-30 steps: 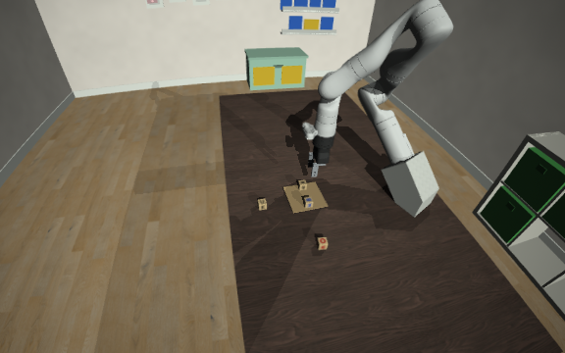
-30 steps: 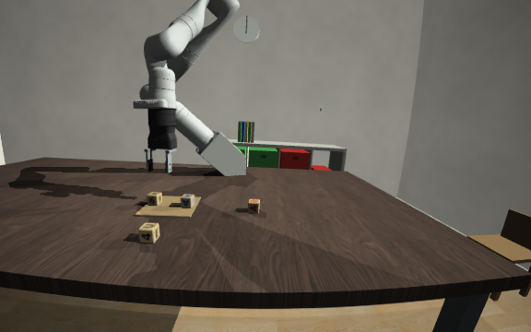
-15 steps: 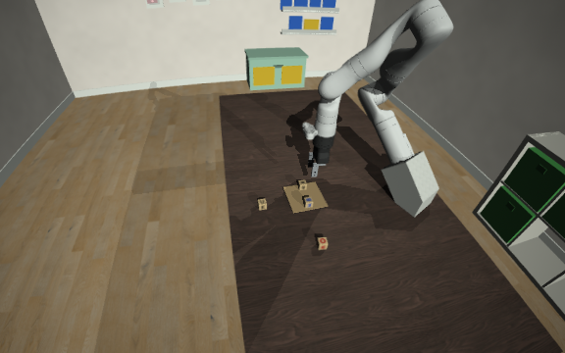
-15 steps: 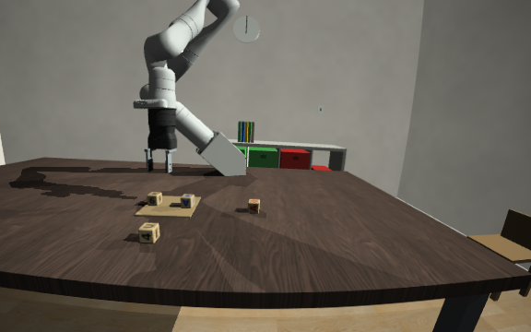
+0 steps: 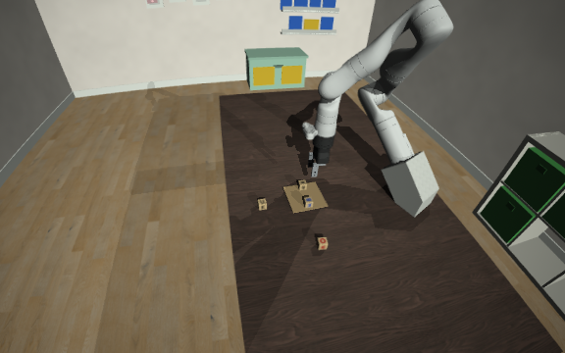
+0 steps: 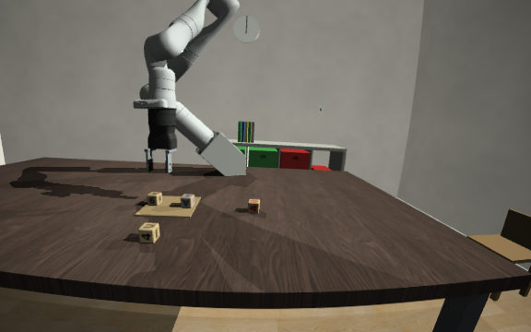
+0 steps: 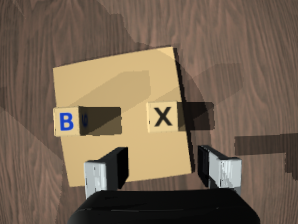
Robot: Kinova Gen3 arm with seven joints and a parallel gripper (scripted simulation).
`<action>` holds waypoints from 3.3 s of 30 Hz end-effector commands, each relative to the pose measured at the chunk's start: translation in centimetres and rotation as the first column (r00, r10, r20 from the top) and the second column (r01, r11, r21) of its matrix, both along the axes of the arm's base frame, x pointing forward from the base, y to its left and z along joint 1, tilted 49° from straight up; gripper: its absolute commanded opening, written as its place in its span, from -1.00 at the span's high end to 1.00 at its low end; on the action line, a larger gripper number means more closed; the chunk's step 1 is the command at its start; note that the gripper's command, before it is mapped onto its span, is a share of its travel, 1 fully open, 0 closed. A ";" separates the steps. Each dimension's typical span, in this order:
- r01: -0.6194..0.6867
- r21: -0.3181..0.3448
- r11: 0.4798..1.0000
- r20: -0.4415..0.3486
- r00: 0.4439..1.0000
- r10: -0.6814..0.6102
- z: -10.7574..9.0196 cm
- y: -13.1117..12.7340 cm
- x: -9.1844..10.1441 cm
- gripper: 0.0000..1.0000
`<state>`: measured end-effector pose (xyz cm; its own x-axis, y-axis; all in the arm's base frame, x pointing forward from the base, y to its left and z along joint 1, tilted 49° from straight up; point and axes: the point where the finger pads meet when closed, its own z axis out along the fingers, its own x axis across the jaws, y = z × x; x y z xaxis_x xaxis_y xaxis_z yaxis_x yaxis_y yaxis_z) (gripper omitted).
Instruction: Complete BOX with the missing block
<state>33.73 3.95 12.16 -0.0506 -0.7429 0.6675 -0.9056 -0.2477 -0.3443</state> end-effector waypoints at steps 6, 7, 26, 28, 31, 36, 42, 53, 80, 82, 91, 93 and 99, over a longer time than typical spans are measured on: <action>-0.001 0.001 1.000 0.000 1.000 0.001 0.0 0.0 0.0 -1.00; -0.001 0.001 1.000 0.000 1.000 0.001 0.0 0.0 0.0 -1.00; -0.315 -0.130 0.940 -0.314 0.913 0.262 -3.9 7.1 2.4 -1.00; -0.400 -0.148 0.905 -0.397 0.862 0.316 -5.0 9.0 2.7 -1.00; -0.523 -0.160 0.837 -0.516 0.767 0.381 -6.8 11.8 3.0 -1.00; -0.660 -0.151 0.736 -0.646 0.629 0.432 -8.9 15.3 2.9 -1.00; -0.844 -0.086 0.530 -0.817 0.364 0.447 -12.5 20.9 2.1 -1.00; -0.919 -0.022 0.394 -0.887 0.199 0.416 -14.4 24.3 1.2 -1.00; -0.881 -0.065 0.469 -0.851 0.294 0.435 -14.7 24.1 1.4 -1.00; -0.864 -0.079 0.497 -0.835 0.330 0.440 -14.8 24.0 1.5 -1.00; -0.768 -0.138 0.625 -0.745 0.497 0.446 -15.3 23.6 1.9 -1.00; -0.729 -0.153 0.667 -0.708 0.552 0.441 -15.5 23.4 2.0 -1.00; -0.584 -0.180 0.792 -0.570 0.718 0.400 -16.0 22.9 2.4 -1.00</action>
